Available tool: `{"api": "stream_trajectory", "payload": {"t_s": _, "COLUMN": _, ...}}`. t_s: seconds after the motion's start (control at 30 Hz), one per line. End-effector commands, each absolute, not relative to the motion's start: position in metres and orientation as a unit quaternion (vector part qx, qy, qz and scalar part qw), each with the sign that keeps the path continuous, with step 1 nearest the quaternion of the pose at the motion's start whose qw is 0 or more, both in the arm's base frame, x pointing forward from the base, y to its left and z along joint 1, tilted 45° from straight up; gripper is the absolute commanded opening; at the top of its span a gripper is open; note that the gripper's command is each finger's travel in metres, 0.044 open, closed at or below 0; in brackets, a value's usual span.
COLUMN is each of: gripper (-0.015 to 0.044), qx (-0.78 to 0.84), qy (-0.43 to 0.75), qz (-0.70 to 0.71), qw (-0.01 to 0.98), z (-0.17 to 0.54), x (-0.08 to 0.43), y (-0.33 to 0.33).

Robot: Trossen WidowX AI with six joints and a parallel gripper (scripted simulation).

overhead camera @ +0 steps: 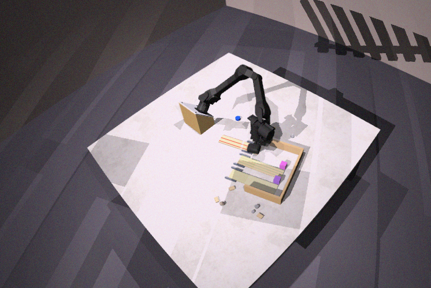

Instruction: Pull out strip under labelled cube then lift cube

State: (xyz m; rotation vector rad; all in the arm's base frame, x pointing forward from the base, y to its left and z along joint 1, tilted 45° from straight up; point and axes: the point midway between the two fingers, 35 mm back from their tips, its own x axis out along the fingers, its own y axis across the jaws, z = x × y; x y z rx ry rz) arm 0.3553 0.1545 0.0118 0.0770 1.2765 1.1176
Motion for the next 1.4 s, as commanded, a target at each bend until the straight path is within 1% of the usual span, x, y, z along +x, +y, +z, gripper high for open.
{"api": "stream_trajectory", "payload": {"t_s": 0.0, "gripper": 0.0250, "qx": 0.039, "qy": 0.567, "qz": 0.493, "qw": 0.659, "z": 0.007, "x": 0.352, "y": 0.158}}
{"api": "stream_trajectory", "payload": {"t_s": 0.13, "gripper": 0.0250, "qx": 0.039, "qy": 0.567, "qz": 0.493, "qw": 0.659, "z": 0.005, "x": 0.352, "y": 0.159}}
{"api": "stream_trajectory", "payload": {"t_s": 0.23, "gripper": 0.0171, "qx": 0.034, "qy": 0.565, "qz": 0.495, "qw": 0.660, "z": 0.007, "x": 0.354, "y": 0.159}}
{"api": "stream_trajectory", "payload": {"t_s": 0.53, "gripper": 0.0111, "qx": 0.034, "qy": 0.565, "qz": 0.495, "qw": 0.660, "z": 0.007, "x": 0.354, "y": 0.159}}
{"api": "stream_trajectory", "payload": {"t_s": 0.67, "gripper": 0.0006, "qx": 0.034, "qy": 0.565, "qz": 0.494, "qw": 0.660, "z": 0.009, "x": 0.351, "y": 0.156}}
{"api": "stream_trajectory", "payload": {"t_s": 0.7, "gripper": 0.0000, "qx": 0.034, "qy": 0.565, "qz": 0.494, "qw": 0.660, "z": 0.010, "x": 0.348, "y": 0.153}}
{"api": "stream_trajectory", "payload": {"t_s": 1.03, "gripper": 0.0000, "qx": 0.038, "qy": 0.568, "qz": 0.493, "qw": 0.658, "z": 0.028, "x": 0.306, "y": 0.113}}
{"api": "stream_trajectory", "payload": {"t_s": 1.37, "gripper": 0.0000, "qx": 0.039, "qy": 0.568, "qz": 0.492, "qw": 0.658, "z": 0.026, "x": 0.284, "y": 0.104}}
